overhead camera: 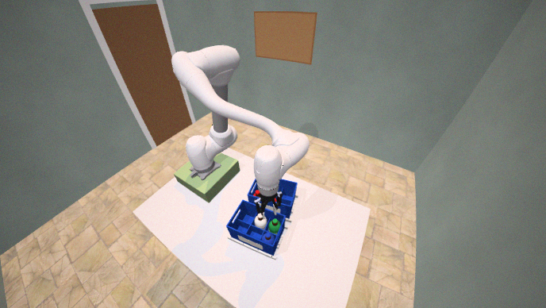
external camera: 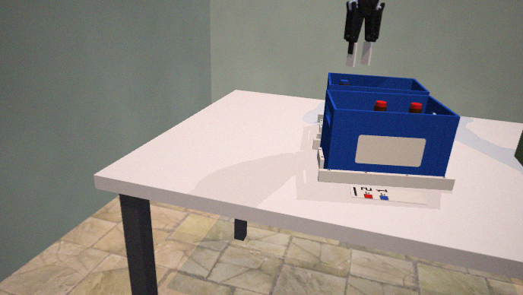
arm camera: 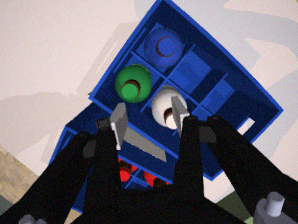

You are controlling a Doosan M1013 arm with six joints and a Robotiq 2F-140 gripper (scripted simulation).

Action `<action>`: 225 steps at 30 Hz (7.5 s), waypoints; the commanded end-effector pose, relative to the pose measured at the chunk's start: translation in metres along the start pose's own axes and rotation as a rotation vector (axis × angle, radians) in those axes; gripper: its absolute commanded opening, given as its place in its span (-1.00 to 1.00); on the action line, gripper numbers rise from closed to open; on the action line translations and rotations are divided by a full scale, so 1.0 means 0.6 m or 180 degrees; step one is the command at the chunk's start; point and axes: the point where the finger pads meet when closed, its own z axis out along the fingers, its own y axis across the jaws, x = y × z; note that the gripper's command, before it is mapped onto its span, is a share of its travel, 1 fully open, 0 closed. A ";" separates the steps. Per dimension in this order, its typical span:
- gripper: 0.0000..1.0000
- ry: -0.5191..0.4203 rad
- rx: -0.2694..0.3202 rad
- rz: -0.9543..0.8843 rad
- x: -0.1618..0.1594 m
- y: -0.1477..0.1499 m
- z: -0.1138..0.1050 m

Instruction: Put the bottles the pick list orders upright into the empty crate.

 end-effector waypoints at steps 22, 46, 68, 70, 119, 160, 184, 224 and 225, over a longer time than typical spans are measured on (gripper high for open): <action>-0.24 -0.0001 0.0001 -0.0001 0.129 0.061 0.000; -0.24 -0.0001 0.0001 -0.0001 0.129 0.061 0.040; -0.24 -0.0001 0.0001 -0.0001 0.129 0.061 0.084; -0.24 -0.0001 0.0001 -0.0001 0.129 0.061 0.084; -1.00 -0.0001 0.0001 -0.0001 0.129 0.061 0.139; -1.00 -0.0001 0.0001 -0.0001 0.129 0.061 0.123; -1.00 -0.0001 0.0001 -0.0001 0.129 0.061 0.062; -1.00 -0.0001 0.0001 -0.0001 0.129 0.061 -0.033; -1.00 -0.0001 0.0001 -0.0001 0.129 0.061 -0.036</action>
